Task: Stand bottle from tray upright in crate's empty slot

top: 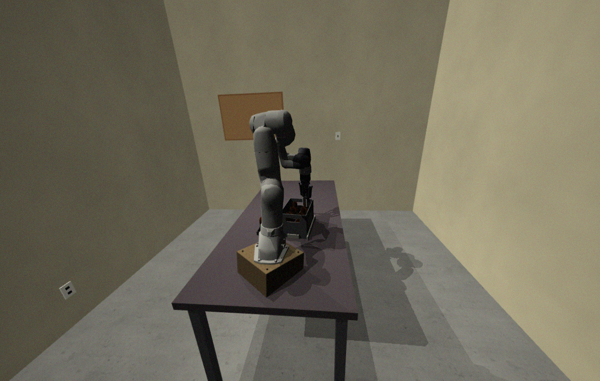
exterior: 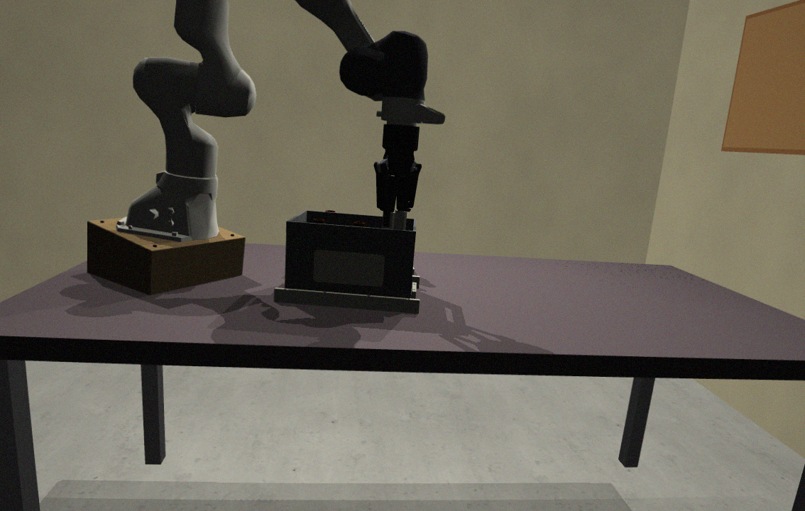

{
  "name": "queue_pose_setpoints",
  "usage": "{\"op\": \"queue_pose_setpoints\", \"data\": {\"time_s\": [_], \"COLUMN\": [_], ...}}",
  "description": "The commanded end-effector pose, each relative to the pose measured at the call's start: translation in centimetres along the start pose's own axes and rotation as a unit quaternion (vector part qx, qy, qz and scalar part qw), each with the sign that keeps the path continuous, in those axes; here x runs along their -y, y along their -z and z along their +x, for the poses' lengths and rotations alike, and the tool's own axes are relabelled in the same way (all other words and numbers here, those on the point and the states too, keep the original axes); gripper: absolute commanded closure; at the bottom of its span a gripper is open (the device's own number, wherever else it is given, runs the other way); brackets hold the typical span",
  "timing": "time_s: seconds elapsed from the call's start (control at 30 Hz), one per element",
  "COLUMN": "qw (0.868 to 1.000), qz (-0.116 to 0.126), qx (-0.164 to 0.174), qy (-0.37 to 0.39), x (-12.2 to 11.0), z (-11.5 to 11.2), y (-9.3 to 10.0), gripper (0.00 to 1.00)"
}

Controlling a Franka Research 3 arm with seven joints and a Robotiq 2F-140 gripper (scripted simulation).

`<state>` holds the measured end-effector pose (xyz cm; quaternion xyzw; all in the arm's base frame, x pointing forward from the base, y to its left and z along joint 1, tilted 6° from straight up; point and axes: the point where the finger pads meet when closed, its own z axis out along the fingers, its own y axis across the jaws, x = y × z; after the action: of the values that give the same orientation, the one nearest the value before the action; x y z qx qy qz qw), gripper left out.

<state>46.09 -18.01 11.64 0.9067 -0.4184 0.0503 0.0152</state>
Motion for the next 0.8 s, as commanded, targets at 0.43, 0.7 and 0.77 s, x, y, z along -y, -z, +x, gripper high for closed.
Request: {"op": "queue_pose_setpoints", "data": {"time_s": [0.43,0.7,0.77], "qw": [1.0,1.0,1.0], "qz": [0.0,0.0,0.0], "qx": [-0.002,-0.002,-0.002], "qy": [-0.002,-0.002,-0.002], "x": [0.04,0.04,0.04], "z": [0.12,0.12,0.12], "y": [0.03,0.03,0.03], "gripper": [1.0,0.62,0.62]}}
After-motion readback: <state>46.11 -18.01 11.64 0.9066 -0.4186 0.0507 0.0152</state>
